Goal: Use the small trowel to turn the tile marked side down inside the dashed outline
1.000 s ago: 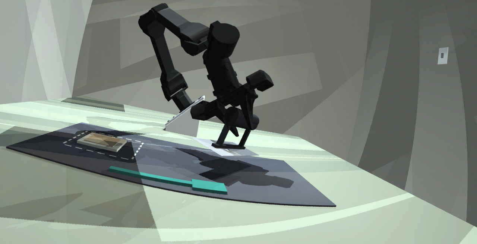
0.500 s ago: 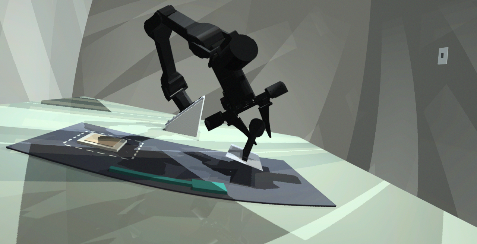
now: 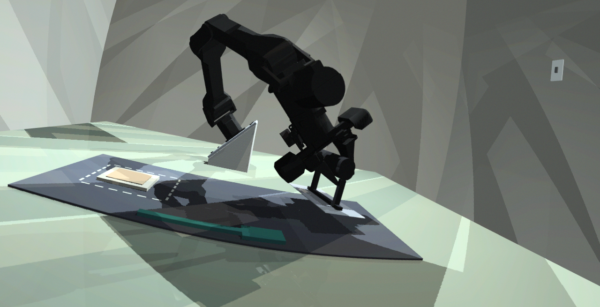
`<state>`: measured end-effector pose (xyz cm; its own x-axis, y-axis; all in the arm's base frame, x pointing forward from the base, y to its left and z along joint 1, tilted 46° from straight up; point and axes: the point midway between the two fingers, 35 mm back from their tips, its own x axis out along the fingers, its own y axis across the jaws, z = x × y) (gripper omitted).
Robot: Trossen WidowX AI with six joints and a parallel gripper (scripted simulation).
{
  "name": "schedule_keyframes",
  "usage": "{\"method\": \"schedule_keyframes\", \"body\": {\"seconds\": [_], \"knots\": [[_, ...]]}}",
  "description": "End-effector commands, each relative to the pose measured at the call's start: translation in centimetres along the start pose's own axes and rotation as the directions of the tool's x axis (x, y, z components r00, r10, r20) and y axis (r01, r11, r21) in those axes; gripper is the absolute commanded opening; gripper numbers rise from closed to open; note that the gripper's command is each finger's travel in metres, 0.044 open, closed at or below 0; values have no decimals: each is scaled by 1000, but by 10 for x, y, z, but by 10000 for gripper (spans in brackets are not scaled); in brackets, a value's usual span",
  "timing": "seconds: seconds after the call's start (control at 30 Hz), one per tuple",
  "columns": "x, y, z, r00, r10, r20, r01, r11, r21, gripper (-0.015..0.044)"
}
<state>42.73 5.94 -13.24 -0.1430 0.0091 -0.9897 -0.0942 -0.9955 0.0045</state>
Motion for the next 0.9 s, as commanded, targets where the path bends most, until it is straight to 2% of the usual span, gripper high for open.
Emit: {"method": "schedule_keyframes", "body": {"seconds": [0.0, 0.13, 0.87], "knots": [[2, -12, 3, 995, -61, 74, 67, 995, -80, 0], [5, -15, 6, 989, -87, 117, 100, 989, -110, 0], [20, -1, 5, 989, -86, 117, 99, 989, -110, 0]]}}
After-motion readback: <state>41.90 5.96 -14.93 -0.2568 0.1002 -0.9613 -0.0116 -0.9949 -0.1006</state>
